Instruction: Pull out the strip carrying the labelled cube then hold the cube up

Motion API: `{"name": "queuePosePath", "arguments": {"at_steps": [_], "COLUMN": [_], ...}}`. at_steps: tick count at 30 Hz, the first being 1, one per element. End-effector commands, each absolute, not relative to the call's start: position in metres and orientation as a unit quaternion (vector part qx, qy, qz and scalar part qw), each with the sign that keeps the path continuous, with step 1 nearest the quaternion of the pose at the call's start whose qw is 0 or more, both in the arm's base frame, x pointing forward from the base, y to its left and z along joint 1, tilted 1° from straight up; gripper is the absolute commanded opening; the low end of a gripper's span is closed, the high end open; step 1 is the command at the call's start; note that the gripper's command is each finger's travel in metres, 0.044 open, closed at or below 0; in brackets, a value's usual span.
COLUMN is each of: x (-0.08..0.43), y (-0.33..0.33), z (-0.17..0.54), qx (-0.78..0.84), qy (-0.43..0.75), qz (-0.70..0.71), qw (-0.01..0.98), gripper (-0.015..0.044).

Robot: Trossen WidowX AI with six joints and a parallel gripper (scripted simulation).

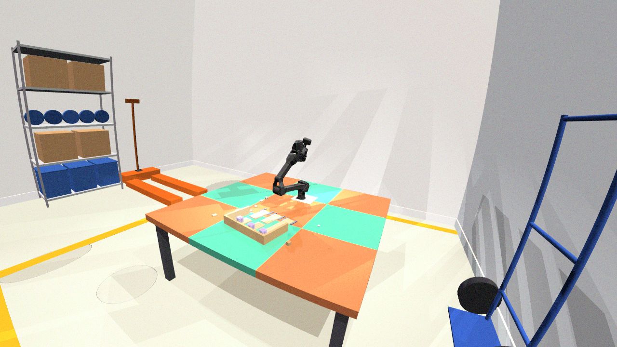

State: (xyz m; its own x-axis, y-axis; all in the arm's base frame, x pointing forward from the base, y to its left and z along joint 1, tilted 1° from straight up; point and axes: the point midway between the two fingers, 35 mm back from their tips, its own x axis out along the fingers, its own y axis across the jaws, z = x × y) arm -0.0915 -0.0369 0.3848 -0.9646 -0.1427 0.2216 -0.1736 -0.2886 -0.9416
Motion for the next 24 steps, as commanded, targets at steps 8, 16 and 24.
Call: {"name": "queuePosePath", "arguments": {"at_steps": [8,16,24], "x": [-0.122,-0.13,-0.085], "y": [0.018,0.1,0.177], "z": [0.38,0.363,0.349], "qx": [-0.001,-0.137,-0.217], "qy": [-0.536,-0.422,-0.286], "qz": [0.834,0.852,0.814], "qw": [0.132,0.279,0.457], "gripper": [0.04,0.04,0.04]}}
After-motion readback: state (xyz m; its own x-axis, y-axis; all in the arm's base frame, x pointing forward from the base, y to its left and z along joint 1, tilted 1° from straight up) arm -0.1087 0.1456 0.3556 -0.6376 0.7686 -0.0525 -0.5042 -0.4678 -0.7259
